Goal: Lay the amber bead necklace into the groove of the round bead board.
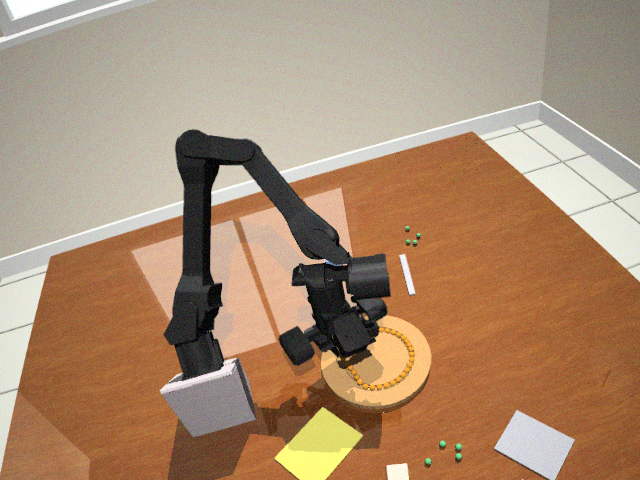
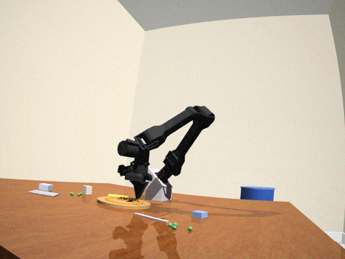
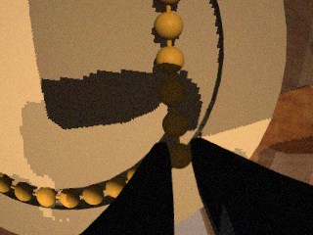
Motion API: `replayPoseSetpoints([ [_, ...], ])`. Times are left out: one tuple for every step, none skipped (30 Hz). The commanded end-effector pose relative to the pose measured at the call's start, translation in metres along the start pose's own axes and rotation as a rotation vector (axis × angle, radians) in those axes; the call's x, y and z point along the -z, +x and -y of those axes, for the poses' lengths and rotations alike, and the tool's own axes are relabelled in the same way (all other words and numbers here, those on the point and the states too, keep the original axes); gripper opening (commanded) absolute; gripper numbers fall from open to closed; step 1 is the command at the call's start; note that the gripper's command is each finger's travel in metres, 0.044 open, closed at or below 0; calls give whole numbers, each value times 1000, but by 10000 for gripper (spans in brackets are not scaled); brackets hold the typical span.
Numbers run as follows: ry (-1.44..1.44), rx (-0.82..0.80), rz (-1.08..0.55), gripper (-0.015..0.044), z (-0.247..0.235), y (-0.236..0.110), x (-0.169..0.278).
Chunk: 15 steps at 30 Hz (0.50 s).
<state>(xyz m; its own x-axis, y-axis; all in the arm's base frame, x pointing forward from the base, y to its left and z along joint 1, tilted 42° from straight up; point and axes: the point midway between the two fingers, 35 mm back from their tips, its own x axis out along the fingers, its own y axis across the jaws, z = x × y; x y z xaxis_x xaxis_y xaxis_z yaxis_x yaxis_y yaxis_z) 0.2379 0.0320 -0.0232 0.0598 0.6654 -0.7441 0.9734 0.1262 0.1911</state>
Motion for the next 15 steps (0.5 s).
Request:
replayPoseSetpoints([
  [0,1,-3,0,1,5,1],
  [0,1,-3,0,1,6,1],
  [0,1,-3,0,1,7,1],
  [0,1,-3,0,1,8,1],
  [0,1,-3,0,1,8,1],
  [-4,0,3,26,0,4,0],
  [-4,0,3,53,0,4,0],
  [-4,0,3,79,0,4,0],
  [-4,0,3,105,0,4,0],
  [-4,0,3,131,0,4,0],
  [-4,0,3,157,0,4,0],
  [-4,0,3,184,0,4,0],
  [-4,0,3,210,0,4,0],
  [-4,0,3,236,0,4,0],
  [-4,0,3,263,0,4,0],
])
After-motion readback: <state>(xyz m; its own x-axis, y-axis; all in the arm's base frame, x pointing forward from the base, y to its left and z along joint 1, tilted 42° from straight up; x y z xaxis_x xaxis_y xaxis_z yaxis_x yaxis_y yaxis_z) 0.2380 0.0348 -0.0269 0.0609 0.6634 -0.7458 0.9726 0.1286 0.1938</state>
